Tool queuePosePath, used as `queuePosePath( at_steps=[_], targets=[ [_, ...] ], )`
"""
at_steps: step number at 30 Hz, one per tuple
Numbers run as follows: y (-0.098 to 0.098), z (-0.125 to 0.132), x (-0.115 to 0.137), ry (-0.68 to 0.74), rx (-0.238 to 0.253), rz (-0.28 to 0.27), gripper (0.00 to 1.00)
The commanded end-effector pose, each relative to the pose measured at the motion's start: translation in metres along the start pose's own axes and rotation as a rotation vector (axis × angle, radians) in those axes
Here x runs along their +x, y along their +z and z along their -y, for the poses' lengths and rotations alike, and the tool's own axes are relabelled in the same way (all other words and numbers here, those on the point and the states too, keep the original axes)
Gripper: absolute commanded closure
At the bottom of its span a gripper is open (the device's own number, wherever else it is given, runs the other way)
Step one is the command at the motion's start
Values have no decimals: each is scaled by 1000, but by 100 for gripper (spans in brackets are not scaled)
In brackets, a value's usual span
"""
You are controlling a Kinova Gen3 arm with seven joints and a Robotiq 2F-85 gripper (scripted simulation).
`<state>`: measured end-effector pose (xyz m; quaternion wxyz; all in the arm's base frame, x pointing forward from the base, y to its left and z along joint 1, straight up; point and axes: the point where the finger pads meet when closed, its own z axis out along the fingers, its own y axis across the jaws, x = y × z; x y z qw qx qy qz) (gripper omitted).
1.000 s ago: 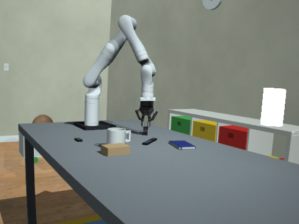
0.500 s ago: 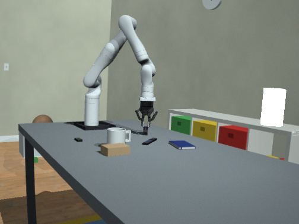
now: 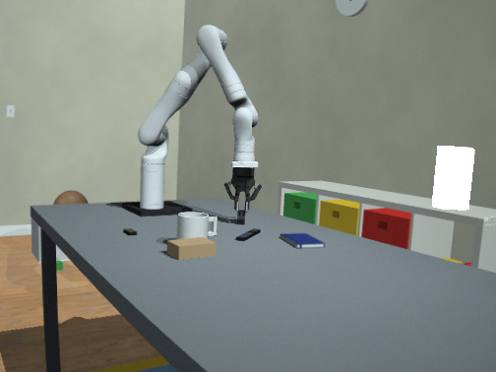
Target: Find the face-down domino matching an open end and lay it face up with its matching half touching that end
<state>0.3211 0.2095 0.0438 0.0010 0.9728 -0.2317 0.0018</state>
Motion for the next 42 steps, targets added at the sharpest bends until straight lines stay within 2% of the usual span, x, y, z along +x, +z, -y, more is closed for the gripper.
queuePosePath(
  at_steps=[1,42],
  targets=[
    [1,-1,0,-1,-1,-9,67],
    [1,-1,-3,-1,-2,-73,67]
  ],
)
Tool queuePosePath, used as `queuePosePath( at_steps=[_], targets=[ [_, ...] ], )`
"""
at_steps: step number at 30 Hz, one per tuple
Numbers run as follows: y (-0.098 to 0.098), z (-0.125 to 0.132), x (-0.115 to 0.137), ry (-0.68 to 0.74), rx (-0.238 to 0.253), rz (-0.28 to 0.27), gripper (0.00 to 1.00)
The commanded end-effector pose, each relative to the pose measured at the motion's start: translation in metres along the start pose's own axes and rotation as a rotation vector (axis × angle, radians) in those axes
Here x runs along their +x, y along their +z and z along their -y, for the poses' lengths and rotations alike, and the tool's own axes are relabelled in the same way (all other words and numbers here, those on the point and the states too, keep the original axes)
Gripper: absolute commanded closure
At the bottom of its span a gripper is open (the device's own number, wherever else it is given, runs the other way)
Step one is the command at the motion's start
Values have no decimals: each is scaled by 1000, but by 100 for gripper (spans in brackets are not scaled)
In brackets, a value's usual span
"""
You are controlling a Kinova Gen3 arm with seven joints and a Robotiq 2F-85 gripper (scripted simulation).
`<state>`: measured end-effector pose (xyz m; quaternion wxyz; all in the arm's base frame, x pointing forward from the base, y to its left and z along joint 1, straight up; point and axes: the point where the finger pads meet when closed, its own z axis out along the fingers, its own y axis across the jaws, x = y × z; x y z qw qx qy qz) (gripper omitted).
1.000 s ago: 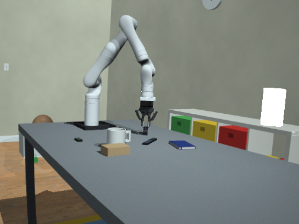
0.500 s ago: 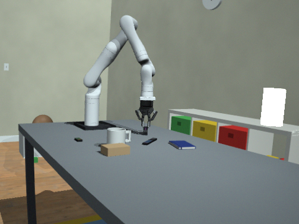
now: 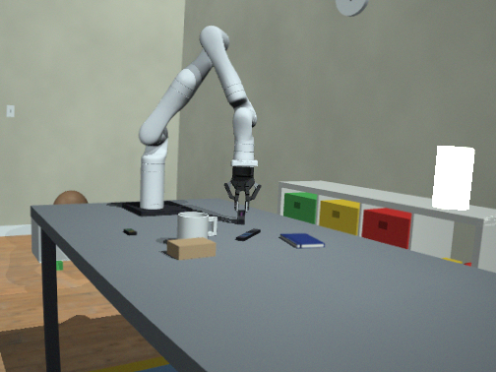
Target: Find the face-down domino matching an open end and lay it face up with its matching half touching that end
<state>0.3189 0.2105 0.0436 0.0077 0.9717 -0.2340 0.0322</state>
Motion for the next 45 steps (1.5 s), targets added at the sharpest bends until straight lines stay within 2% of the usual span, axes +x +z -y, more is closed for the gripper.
queuePosePath(
  at_steps=[1,45],
  targets=[
    [1,-1,-1,-6,-2,-13,67],
    [1,-2,-11,-6,-3,-102,67]
  ],
)
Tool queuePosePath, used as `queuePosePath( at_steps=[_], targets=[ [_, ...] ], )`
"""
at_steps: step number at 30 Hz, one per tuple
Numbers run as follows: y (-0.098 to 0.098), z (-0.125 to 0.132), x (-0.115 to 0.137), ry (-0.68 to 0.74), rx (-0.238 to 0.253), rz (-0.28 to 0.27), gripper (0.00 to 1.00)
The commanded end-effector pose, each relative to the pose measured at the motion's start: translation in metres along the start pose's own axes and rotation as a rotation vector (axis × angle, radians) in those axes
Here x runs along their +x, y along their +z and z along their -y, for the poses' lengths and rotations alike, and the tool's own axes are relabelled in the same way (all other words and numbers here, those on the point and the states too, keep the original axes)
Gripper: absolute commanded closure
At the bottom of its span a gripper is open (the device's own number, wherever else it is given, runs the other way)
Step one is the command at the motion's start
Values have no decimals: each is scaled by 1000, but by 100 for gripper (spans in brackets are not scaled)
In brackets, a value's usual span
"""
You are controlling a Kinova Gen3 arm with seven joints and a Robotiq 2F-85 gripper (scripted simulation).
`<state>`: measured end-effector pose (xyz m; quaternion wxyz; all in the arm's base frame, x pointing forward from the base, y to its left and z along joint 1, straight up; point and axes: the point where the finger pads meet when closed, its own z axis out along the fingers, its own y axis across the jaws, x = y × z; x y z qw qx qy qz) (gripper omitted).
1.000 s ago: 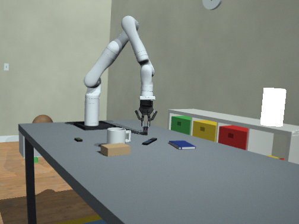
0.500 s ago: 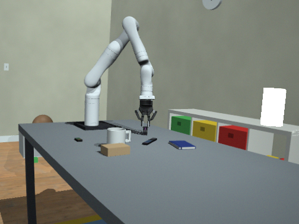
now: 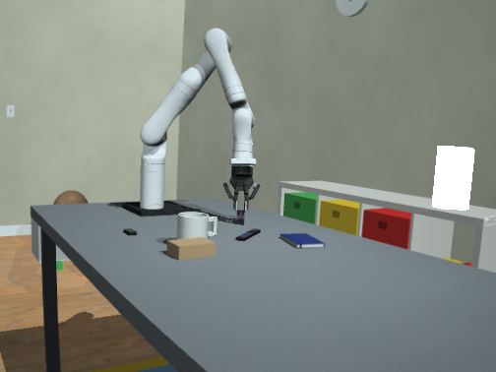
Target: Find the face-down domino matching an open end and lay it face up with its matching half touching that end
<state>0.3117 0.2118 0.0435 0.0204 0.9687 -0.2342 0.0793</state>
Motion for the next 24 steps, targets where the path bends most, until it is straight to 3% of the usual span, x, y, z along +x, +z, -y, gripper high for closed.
queuePosePath(
  at_steps=[1,24],
  targets=[
    [1,1,-6,-7,0,-4,67],
    [10,0,-32,-7,0,-5,67]
  ],
)
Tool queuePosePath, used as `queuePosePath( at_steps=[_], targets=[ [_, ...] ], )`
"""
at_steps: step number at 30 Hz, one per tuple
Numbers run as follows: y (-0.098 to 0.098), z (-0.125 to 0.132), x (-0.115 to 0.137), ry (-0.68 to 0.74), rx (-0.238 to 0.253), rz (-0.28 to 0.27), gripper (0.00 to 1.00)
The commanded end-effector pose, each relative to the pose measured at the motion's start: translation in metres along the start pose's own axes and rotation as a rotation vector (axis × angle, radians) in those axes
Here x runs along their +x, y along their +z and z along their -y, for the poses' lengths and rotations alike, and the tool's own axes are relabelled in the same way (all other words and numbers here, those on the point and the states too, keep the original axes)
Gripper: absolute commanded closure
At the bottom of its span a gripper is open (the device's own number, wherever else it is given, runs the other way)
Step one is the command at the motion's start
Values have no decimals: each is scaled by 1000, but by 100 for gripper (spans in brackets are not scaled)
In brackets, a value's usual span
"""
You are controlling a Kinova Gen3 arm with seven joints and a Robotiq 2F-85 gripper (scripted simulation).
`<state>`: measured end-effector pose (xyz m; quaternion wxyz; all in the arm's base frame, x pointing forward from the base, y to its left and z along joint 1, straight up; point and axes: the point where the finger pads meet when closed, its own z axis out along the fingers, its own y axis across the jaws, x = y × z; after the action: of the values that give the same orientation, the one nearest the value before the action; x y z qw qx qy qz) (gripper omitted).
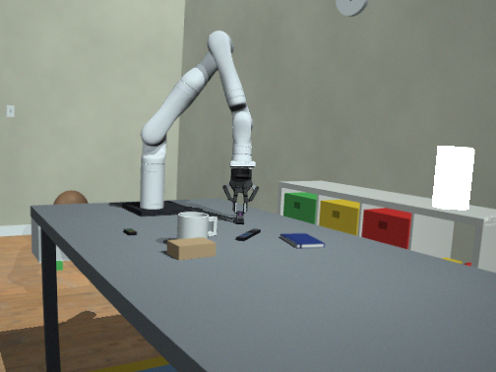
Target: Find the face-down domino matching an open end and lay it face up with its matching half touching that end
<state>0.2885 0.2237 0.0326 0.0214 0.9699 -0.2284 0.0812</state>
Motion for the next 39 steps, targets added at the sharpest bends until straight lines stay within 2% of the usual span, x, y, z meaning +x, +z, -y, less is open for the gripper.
queuePosePath(
  at_steps=[1,39],
  targets=[
    [4,0,-5,4,0,-1,67],
    [19,0,-19,5,0,-1,67]
  ],
)
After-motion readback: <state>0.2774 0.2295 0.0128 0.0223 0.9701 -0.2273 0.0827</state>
